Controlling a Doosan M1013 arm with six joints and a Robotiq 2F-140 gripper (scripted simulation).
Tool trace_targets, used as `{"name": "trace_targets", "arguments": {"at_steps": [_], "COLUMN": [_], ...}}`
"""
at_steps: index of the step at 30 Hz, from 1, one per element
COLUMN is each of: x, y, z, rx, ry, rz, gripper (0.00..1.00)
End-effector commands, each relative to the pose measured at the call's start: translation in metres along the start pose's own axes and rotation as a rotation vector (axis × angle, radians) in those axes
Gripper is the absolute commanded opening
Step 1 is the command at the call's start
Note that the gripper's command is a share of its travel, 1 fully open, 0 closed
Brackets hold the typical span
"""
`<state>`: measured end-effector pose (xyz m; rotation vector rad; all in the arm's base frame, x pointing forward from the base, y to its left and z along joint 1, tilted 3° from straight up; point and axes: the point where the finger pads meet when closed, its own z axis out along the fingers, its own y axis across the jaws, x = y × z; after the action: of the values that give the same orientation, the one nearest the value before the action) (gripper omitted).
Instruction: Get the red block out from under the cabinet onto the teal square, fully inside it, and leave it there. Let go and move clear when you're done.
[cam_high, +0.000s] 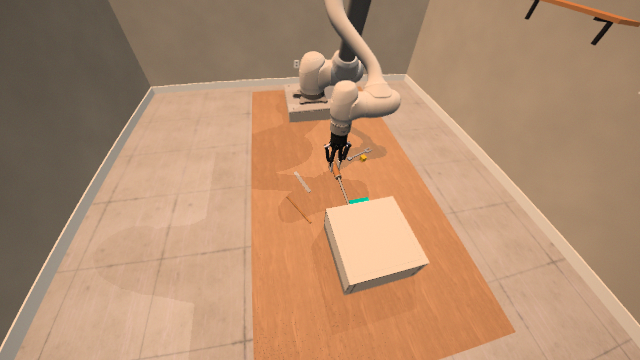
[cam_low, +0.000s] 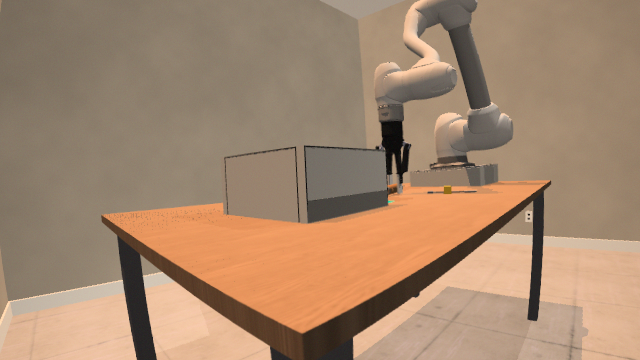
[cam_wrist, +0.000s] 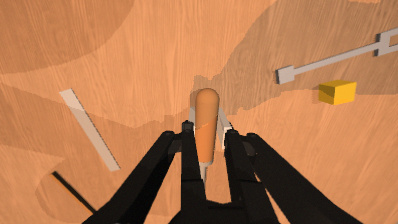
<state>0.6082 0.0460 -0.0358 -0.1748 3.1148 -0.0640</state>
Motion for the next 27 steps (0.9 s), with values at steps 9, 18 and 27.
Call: {"name": "trace_targets", "arguments": {"at_steps": [9, 18, 27], "x": [0.016, 0.022, 0.026], "y": [0.000, 0.000, 0.000], "z": [0.000, 0.000, 0.000], "rx": [0.000, 0.000, 0.000], "ry": [0.000, 0.000, 0.000], "rz": [0.000, 0.000, 0.000], "gripper": [0.00, 0.00, 0.00]}}
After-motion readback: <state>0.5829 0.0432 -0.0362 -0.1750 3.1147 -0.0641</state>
